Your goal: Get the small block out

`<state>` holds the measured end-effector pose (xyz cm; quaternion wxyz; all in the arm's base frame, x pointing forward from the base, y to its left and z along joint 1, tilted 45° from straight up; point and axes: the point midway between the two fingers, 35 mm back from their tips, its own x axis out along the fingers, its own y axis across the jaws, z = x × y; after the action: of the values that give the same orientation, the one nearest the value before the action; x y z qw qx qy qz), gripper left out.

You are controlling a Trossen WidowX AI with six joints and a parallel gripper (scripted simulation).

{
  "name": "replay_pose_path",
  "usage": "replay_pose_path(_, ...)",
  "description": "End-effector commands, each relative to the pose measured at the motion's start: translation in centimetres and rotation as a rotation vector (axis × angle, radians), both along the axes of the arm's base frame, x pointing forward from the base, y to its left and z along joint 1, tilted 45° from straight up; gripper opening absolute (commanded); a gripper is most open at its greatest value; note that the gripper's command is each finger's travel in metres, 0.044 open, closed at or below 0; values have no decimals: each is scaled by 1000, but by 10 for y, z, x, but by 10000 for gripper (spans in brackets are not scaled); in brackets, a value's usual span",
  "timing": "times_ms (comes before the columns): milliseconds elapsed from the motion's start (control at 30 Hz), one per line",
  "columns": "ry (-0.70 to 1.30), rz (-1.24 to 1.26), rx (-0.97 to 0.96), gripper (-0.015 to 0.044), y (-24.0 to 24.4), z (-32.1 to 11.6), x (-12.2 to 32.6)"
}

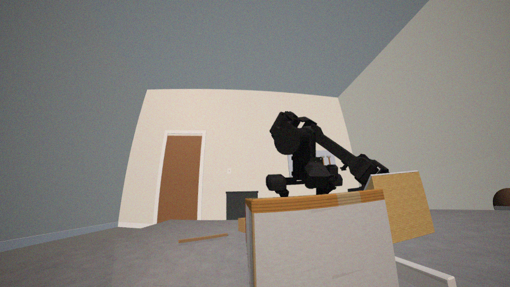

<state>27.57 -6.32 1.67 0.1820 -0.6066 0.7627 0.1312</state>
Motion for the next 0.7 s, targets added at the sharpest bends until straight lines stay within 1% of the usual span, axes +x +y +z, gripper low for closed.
replay_pose_path(0, 1, 5, -1, 400, -5, 5, -1)
replay_pose_path(667, 2, 5, -3, 400, -28, 29, -6)
